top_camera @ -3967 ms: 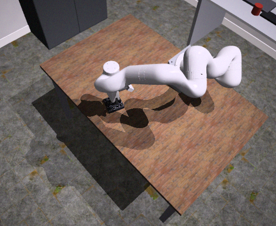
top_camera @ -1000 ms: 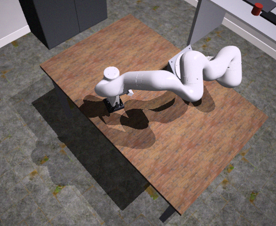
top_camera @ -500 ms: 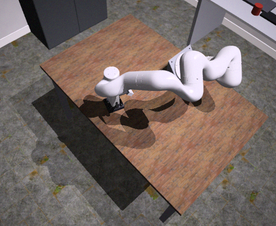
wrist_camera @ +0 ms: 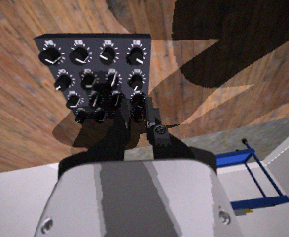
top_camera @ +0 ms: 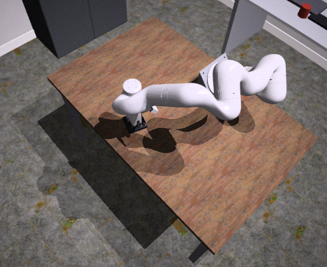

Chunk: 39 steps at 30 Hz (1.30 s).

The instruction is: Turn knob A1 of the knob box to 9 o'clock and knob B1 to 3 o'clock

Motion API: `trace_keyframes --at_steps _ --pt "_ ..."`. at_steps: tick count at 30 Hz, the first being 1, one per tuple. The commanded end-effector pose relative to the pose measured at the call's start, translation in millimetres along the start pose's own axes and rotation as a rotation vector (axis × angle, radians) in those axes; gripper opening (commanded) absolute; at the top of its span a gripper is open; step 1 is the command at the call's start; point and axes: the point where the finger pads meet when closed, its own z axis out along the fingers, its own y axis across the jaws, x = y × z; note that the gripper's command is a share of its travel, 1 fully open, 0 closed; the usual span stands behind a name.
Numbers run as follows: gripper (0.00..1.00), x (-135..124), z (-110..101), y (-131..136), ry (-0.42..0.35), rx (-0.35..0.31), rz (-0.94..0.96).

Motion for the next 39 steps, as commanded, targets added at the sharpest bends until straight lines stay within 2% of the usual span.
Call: trace_keyframes --at_steps 1,18,39 --pt "0.19 -0.8 0.1 0.1 -0.002 0.0 -0.001" --pt "0.19 -0.8 9.6 0.1 -0.002 0.0 -0.001" --pt "0.19 -0.8 10.7 0.1 -0.002 0.0 -0.001"
